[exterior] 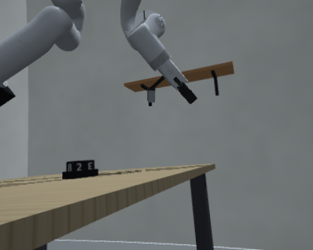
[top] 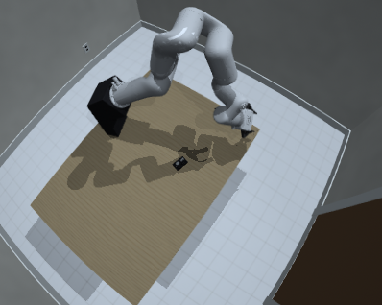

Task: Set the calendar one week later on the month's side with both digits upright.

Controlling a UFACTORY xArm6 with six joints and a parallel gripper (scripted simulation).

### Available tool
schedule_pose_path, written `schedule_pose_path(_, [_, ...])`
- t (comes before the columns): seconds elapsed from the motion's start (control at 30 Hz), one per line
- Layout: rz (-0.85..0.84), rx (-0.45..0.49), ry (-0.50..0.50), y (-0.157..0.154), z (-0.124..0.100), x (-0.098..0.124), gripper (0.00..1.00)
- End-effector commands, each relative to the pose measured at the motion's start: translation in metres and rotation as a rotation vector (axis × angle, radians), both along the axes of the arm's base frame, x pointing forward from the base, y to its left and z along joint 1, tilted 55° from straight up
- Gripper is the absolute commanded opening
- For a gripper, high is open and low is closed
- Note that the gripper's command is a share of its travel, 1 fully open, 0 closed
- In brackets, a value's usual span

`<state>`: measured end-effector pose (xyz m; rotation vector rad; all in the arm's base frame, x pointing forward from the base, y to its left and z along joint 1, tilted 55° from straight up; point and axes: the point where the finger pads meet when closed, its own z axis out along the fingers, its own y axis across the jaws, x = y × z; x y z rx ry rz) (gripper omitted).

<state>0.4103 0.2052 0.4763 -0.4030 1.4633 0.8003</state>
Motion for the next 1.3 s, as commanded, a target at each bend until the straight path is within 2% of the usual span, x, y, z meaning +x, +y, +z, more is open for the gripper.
schedule_pose_path(0.0, [0.0, 0.001, -0.003, 0.0, 0.002, 0.0, 1.0])
schedule_pose_path(0.57, [-0.002, 0.0, 0.001, -0.001, 0.0, 0.0, 1.0])
schedule_pose_path(0.6, [-0.017, -0.007, 0.025, -0.008, -0.011, 0.005, 1.0])
schedule_pose_path(0.63, [-0.051, -0.022, 0.078, -0.023, -0.035, 0.013, 1.0])
schedule_pose_path(0.67, [-0.051, -0.022, 0.078, -0.023, -0.035, 0.013, 1.0])
schedule_pose_path(0.7, [-0.1, -0.039, 0.155, -0.046, -0.068, 0.022, 1.0])
schedule_pose_path(0.8, [-0.105, -0.04, 0.163, -0.049, -0.072, 0.023, 1.0])
schedule_pose_path(0.83, [-0.171, -0.056, 0.265, -0.079, -0.114, 0.029, 1.0])
schedule_pose_path(0.87, [-0.176, -0.057, 0.273, -0.083, -0.12, 0.029, 1.0])
schedule_pose_path(0.93, [-0.176, -0.057, 0.273, -0.083, -0.12, 0.029, 1.0])
schedule_pose_path(0.97, [-0.237, -0.064, 0.367, -0.112, -0.157, 0.029, 1.0])
schedule_pose_path(1.0, [-0.253, -0.065, 0.393, -0.12, -0.168, 0.029, 1.0])
schedule_pose_path(1.1, [-0.257, -0.065, 0.398, -0.123, -0.171, 0.029, 1.0])
schedule_pose_path(1.13, [-0.327, -0.065, 0.507, -0.156, -0.214, 0.021, 1.0])
schedule_pose_path(1.17, [-0.338, -0.064, 0.524, -0.162, -0.221, 0.019, 1.0])
schedule_pose_path(1.23, [-0.338, -0.064, 0.524, -0.162, -0.221, 0.019, 1.0])
schedule_pose_path(1.27, [-0.39, -0.058, 0.606, -0.186, -0.252, 0.009, 1.0])
